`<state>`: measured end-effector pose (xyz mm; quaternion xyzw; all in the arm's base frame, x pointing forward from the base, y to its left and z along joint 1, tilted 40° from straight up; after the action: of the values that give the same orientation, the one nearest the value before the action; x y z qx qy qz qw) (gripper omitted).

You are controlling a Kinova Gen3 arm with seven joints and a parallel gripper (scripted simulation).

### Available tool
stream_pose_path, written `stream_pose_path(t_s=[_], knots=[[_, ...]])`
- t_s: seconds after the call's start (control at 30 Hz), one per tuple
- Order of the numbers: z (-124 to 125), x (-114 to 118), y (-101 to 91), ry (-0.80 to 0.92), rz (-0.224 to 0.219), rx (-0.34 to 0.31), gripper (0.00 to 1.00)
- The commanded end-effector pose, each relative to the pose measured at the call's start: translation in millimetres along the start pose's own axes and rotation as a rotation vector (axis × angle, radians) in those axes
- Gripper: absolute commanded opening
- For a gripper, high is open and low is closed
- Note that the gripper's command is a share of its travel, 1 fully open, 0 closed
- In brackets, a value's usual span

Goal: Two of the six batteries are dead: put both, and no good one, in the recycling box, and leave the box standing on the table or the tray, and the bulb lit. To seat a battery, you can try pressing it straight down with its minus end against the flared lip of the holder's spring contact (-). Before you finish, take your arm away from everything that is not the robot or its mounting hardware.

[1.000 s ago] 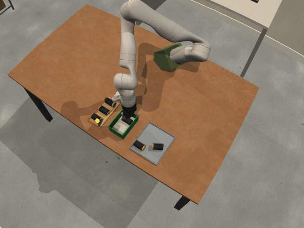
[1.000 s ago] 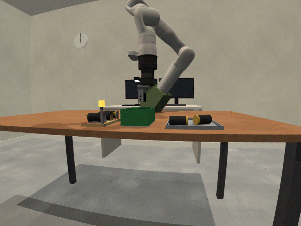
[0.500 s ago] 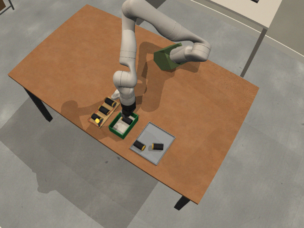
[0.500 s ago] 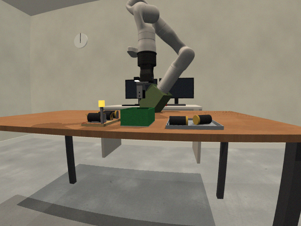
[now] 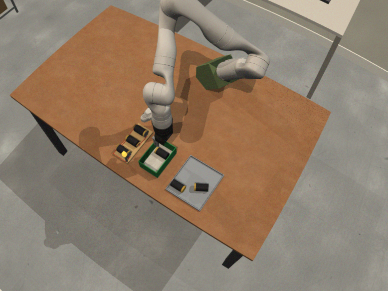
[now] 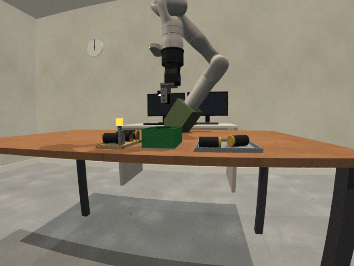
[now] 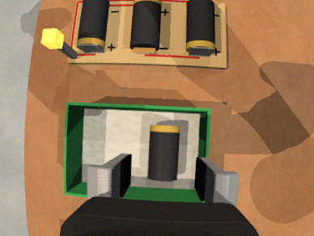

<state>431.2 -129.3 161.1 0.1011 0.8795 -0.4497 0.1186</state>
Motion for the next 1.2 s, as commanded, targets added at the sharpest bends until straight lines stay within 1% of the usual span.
stream_pose_path(t_s=[0.0, 0.1, 0.2, 0.27, 0.33, 0.43, 0.77, 0.83, 0.93, 1.0, 1.07, 1.17], knots=[[0.1, -0.3, -1.6, 0.002, 0.003, 0.003, 0.90], [-6.5, -1.8, -1.6, 0.002, 0.003, 0.003, 0.90], [-21.5, -5.0, -1.6, 0.002, 0.003, 0.003, 0.90], [-21.5, -5.0, -1.6, 0.002, 0.003, 0.003, 0.90], [-36.4, -8.3, -1.6, 0.002, 0.003, 0.003, 0.90], [-65.1, -14.5, -1.5, 0.002, 0.003, 0.003, 0.90], [-177.5, -39.0, -1.3, 0.002, 0.003, 0.003, 0.90], [-177.5, -39.0, -1.3, 0.002, 0.003, 0.003, 0.90], [-203.2, -44.6, -1.2, 0.002, 0.003, 0.003, 0.90], [-216.1, -47.4, -1.2, 0.002, 0.003, 0.003, 0.90], [-225.4, -49.4, -1.2, 0.002, 0.003, 0.003, 0.90], [-233.1, -51.1, -1.2, 0.002, 0.003, 0.003, 0.90]])
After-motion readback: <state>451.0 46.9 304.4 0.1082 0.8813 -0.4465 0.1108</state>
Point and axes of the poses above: the point where the finger pads meet when closed, its own y axis out along the fingers, its own x axis across the jaws, z = x × y, the point moved 8 cm from there along -y, back along the fingers, and after that the axes turned 3 degrees about -y, right-handed, at the moved point
